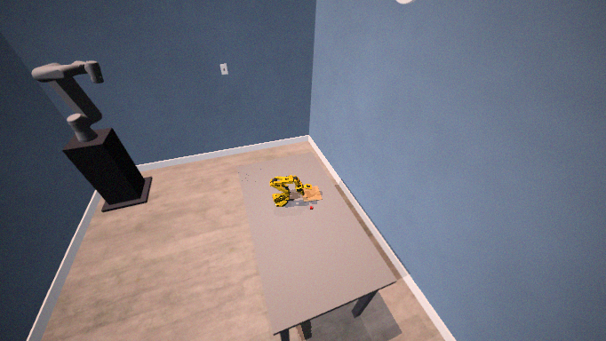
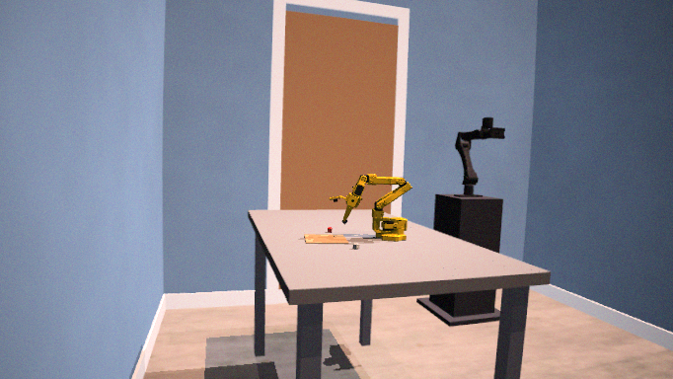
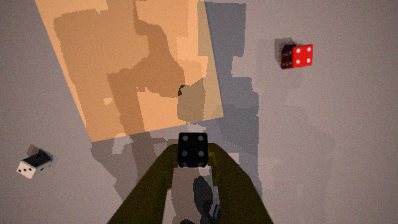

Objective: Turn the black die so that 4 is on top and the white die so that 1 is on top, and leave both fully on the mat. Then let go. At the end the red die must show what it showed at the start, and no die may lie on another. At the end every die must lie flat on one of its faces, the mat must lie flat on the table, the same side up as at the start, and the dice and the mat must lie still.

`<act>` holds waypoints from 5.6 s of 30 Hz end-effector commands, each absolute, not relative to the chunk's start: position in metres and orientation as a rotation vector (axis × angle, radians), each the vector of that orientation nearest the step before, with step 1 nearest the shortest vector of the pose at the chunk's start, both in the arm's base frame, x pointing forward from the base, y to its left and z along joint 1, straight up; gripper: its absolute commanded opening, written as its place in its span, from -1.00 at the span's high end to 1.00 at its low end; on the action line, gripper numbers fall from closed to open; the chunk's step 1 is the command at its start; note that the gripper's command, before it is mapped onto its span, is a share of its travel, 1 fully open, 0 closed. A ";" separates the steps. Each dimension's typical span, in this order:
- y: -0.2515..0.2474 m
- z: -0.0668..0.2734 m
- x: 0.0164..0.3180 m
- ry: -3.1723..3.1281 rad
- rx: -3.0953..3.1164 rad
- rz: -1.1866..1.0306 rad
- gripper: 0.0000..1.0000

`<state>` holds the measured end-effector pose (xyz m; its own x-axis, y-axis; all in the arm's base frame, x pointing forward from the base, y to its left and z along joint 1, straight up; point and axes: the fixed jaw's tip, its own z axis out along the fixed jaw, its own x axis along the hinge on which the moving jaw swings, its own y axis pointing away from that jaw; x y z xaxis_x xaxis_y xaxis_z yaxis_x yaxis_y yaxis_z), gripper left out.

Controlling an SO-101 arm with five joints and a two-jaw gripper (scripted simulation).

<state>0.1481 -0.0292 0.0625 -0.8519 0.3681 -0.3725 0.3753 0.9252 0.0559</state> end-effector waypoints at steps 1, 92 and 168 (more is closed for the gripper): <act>-0.026 0.066 0.155 2.654 0.501 -0.017 1.00; 0.119 0.067 0.226 1.889 -0.429 0.309 1.00; 0.119 0.047 0.225 1.881 -0.443 0.300 1.00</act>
